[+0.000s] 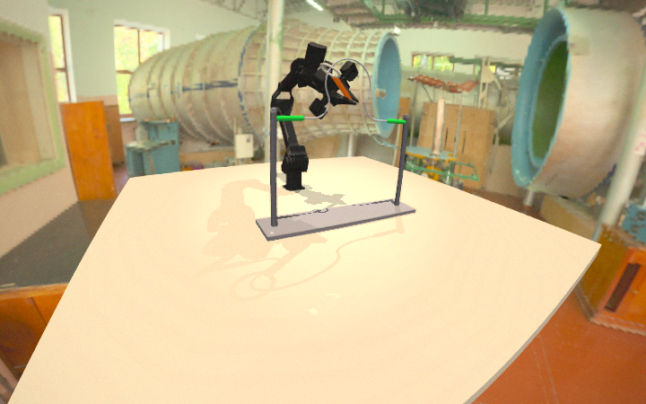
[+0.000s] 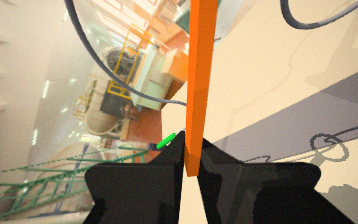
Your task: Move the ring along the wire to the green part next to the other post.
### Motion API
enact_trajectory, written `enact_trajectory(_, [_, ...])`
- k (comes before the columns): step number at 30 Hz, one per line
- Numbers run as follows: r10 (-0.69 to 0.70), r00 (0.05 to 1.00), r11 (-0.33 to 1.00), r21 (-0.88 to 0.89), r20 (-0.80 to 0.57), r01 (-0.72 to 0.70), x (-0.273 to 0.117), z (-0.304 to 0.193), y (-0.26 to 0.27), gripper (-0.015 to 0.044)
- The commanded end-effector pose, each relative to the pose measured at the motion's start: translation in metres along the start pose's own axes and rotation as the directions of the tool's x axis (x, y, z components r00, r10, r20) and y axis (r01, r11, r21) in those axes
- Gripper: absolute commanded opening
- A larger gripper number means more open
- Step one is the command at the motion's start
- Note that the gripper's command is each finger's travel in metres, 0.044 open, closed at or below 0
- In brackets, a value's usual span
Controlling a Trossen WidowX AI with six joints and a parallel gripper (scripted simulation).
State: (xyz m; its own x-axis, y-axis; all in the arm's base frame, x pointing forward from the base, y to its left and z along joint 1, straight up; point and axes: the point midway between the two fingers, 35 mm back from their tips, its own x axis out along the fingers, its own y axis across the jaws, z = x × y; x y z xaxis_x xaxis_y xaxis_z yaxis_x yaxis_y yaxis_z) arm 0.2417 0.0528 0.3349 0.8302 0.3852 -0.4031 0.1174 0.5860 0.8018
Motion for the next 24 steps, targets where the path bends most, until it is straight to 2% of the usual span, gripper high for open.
enact_trajectory(1, [-0.02,1.0,0.999,-0.046,0.013,0.021,-0.001,0.002,0.001,-0.015])
enact_trajectory(24, [-0.18,0.981,0.939,-0.282,0.078,0.194,-0.001,0.004,-0.014,-0.015])
